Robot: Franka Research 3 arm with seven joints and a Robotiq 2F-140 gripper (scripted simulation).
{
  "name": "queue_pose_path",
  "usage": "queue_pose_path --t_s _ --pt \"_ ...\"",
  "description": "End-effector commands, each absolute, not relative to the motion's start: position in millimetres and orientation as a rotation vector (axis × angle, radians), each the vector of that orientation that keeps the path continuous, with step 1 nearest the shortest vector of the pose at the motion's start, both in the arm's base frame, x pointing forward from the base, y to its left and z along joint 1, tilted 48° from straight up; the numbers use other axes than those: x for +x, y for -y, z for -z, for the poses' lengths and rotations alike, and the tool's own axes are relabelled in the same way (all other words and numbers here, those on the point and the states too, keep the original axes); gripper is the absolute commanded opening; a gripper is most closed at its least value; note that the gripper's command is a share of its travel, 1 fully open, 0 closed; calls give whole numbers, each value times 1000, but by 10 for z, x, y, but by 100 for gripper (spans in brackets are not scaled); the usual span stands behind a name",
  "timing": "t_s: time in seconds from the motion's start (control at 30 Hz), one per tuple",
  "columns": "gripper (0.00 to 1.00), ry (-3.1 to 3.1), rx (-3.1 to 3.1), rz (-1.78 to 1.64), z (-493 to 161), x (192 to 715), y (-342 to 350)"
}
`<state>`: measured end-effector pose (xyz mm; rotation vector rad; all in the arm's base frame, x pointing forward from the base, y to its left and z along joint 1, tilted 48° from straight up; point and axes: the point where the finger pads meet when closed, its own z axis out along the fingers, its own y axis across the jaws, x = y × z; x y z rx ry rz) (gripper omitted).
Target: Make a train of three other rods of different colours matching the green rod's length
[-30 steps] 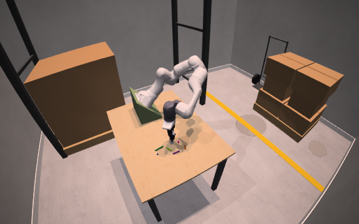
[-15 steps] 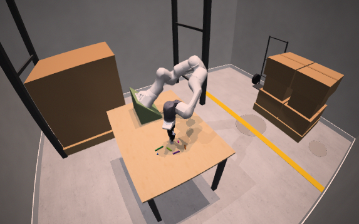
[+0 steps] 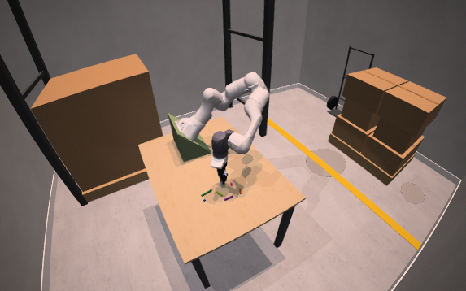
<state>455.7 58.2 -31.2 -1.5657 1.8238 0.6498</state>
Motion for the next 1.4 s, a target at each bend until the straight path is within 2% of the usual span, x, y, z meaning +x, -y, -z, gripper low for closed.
queue_pose_path --t_s 0.0,0.47,1.0,1.37 --pt "5 -1821 -1571 -642 324 4567 -578" --pt "15 -1821 -1571 -642 324 4567 -578" --pt "15 -1821 -1571 -642 293 4560 -545" --pt "15 -1821 -1571 -642 -35 4487 -194"
